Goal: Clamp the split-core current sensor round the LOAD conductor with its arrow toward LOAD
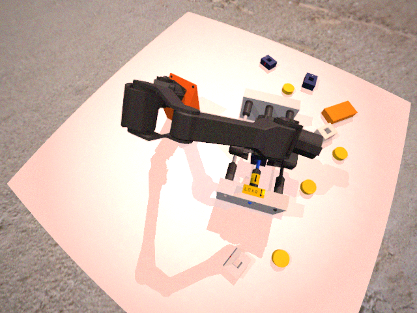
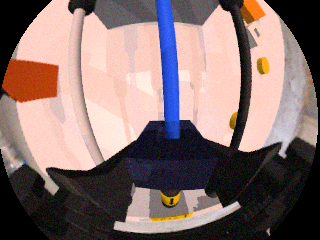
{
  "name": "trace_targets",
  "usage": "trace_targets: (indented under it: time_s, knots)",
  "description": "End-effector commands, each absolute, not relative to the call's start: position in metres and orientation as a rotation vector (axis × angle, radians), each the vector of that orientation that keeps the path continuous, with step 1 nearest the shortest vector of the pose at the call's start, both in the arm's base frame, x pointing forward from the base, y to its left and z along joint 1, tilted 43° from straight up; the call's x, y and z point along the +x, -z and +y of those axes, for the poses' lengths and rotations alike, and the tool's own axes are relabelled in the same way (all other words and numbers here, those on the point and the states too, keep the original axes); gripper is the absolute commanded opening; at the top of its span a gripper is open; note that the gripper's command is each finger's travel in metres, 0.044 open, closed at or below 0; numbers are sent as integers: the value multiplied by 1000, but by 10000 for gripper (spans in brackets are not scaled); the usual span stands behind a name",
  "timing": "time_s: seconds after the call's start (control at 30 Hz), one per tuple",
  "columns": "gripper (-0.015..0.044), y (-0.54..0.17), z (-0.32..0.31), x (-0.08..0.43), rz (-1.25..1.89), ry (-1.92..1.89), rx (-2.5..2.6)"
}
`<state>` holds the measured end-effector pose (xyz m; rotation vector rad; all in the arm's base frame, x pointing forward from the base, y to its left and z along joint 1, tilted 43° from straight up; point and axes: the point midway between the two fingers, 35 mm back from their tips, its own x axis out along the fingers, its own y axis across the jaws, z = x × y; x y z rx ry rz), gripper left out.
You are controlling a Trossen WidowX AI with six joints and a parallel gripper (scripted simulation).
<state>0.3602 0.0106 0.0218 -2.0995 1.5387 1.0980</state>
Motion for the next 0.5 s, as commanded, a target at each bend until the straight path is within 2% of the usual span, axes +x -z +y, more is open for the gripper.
trace_targets:
  time_s: [0.0, 0.07, 0.17, 0.47]
  knots:
    - [394, -22, 11, 360, 1537, -1098, -2101]
    - [440, -22, 12, 360, 1525, -1095, -2106]
    - [370, -21, 11, 360, 1537, -1096, -2100]
    - [310, -21, 11, 360, 1537, -1096, -2100]
